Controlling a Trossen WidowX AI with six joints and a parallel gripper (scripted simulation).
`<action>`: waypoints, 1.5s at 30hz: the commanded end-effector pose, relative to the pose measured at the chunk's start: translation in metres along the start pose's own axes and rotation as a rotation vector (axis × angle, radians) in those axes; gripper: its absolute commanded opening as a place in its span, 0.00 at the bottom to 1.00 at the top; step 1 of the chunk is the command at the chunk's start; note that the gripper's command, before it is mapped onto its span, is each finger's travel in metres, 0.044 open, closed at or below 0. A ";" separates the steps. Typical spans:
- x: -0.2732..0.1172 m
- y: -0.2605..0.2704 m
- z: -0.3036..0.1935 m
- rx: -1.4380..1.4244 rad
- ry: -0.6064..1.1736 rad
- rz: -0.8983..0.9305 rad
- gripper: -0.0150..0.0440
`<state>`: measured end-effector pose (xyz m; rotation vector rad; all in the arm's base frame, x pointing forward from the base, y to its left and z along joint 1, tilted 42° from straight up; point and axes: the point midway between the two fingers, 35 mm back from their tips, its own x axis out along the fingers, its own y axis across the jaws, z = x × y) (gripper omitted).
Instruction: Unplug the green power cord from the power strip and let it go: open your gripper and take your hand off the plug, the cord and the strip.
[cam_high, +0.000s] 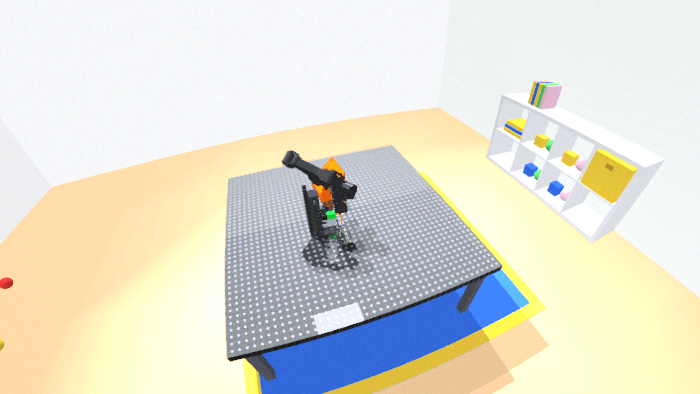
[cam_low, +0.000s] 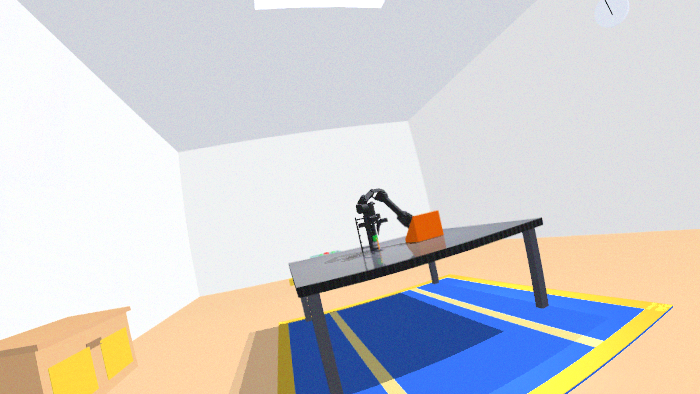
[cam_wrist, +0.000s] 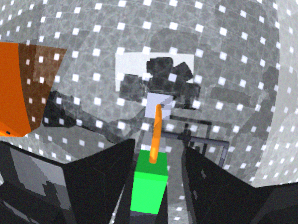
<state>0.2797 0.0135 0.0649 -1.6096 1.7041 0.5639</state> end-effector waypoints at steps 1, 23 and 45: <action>-0.001 0.001 -0.009 -0.003 0.000 -0.001 0.53; 0.000 0.002 -0.034 -0.003 0.002 -0.001 0.53; 0.009 0.001 -0.033 0.003 -0.001 0.000 0.28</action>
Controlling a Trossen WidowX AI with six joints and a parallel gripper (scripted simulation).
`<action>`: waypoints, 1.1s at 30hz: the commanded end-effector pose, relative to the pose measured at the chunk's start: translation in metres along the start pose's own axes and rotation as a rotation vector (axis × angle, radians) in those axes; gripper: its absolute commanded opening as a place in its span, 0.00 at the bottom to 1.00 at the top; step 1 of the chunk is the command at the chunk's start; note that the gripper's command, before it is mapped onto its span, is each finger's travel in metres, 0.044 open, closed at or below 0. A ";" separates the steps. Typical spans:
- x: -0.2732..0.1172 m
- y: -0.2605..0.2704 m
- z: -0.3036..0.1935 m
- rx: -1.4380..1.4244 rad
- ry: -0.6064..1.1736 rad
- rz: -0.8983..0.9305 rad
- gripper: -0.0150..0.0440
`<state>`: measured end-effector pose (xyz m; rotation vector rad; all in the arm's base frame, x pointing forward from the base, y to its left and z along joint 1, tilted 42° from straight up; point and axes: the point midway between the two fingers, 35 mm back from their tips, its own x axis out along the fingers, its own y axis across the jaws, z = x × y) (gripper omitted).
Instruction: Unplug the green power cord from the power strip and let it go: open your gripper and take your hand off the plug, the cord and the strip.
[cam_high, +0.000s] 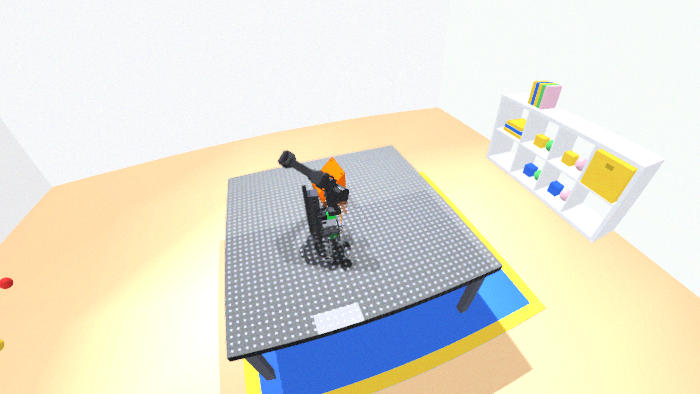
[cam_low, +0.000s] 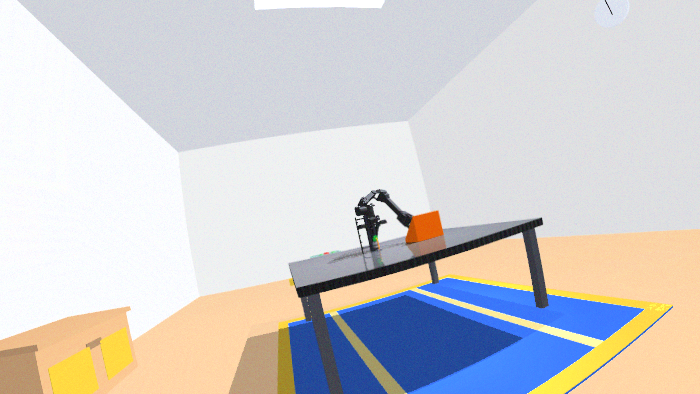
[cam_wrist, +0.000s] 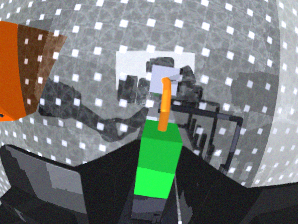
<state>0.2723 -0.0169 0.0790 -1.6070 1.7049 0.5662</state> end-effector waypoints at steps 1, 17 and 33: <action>0.000 -0.001 0.000 0.003 0.001 -0.002 0.27; -0.001 -0.003 0.020 0.002 -0.002 -0.002 0.25; -0.004 -0.002 0.046 0.000 -0.003 -0.003 0.25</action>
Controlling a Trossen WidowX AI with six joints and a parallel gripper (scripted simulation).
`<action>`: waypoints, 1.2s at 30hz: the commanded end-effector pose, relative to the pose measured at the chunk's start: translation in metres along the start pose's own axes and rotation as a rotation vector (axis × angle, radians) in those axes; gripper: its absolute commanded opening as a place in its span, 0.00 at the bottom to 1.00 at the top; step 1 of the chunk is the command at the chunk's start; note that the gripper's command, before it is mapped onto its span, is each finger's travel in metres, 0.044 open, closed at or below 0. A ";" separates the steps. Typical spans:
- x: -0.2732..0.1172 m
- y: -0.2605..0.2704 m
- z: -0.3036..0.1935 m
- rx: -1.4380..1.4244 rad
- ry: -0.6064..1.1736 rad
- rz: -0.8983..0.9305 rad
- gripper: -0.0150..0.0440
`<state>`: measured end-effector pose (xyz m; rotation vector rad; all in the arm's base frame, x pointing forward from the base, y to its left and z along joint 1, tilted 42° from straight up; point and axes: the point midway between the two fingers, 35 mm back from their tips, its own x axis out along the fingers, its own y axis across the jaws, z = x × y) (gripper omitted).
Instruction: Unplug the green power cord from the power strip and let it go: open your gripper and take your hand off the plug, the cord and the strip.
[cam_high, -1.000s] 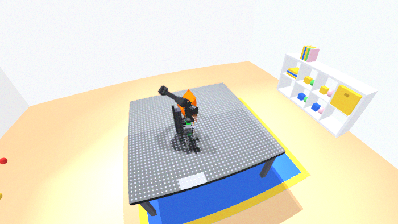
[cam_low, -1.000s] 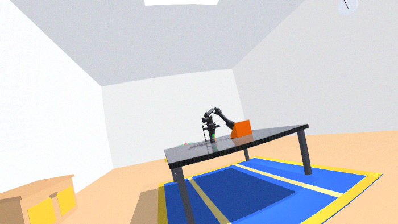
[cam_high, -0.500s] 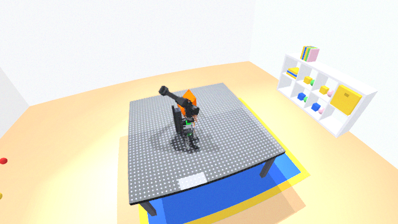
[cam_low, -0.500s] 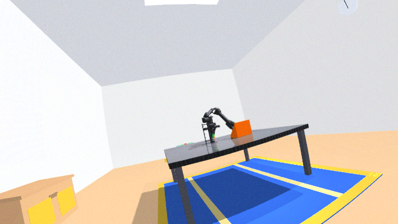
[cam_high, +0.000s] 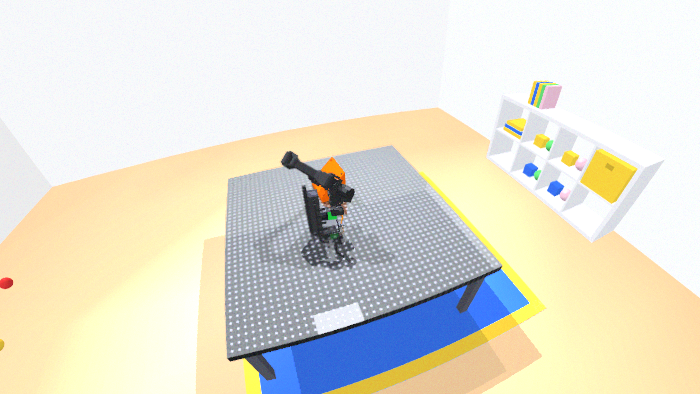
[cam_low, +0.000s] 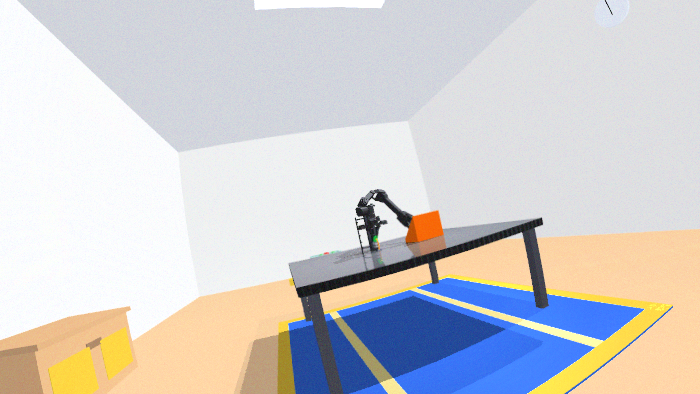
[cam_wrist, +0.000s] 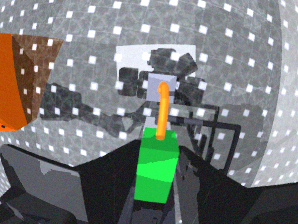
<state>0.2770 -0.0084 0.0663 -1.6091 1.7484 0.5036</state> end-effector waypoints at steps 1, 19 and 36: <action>-0.010 0.001 0.032 -0.030 -0.055 -0.008 0.25; -0.008 0.003 0.026 -0.027 -0.054 -0.005 0.53; -0.015 0.002 0.015 -0.032 -0.050 -0.009 0.53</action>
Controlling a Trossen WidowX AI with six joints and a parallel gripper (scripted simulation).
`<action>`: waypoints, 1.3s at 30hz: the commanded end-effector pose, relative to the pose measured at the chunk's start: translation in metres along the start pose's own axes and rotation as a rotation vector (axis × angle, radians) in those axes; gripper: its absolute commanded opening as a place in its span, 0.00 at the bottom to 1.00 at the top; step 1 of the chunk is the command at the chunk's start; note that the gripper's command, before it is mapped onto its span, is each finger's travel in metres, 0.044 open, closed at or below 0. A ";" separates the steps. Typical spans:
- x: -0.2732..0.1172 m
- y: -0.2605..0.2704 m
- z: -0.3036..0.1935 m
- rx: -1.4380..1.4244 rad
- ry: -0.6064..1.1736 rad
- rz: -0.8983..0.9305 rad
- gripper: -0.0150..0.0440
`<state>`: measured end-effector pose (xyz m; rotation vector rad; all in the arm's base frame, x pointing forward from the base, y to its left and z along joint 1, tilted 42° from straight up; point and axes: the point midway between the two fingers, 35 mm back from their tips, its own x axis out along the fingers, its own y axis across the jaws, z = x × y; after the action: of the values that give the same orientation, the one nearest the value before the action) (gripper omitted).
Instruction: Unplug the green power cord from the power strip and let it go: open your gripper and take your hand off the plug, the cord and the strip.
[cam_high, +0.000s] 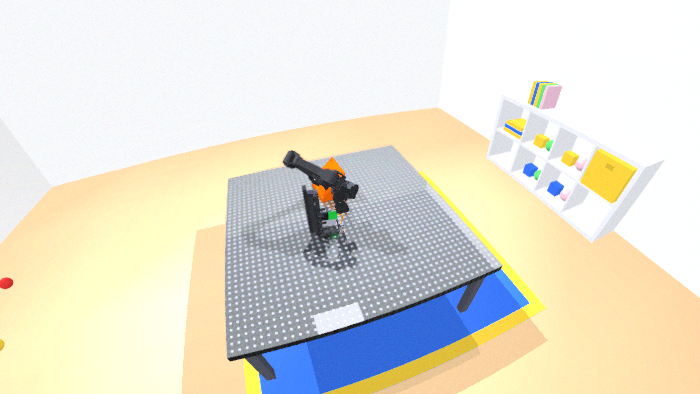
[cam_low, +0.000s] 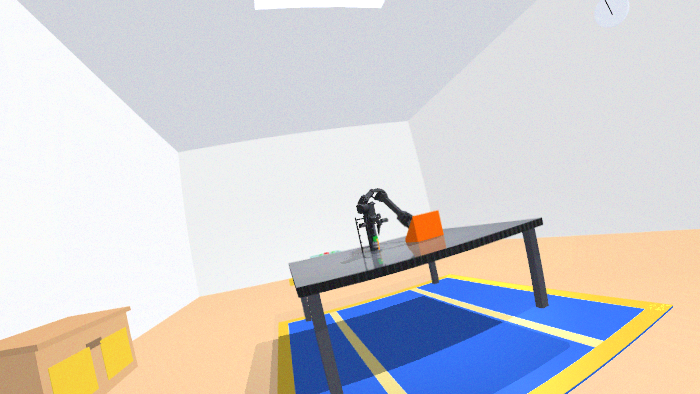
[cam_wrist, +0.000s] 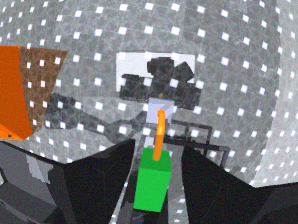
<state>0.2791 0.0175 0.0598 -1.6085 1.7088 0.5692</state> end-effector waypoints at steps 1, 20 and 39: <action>-0.002 -0.001 -0.009 0.001 -0.001 -0.006 0.53; -0.002 0.000 -0.032 0.001 0.001 -0.006 0.53; 0.008 -0.001 -0.032 0.007 -0.002 -0.005 0.34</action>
<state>0.2740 -0.0114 0.0742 -1.6065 1.7034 0.5639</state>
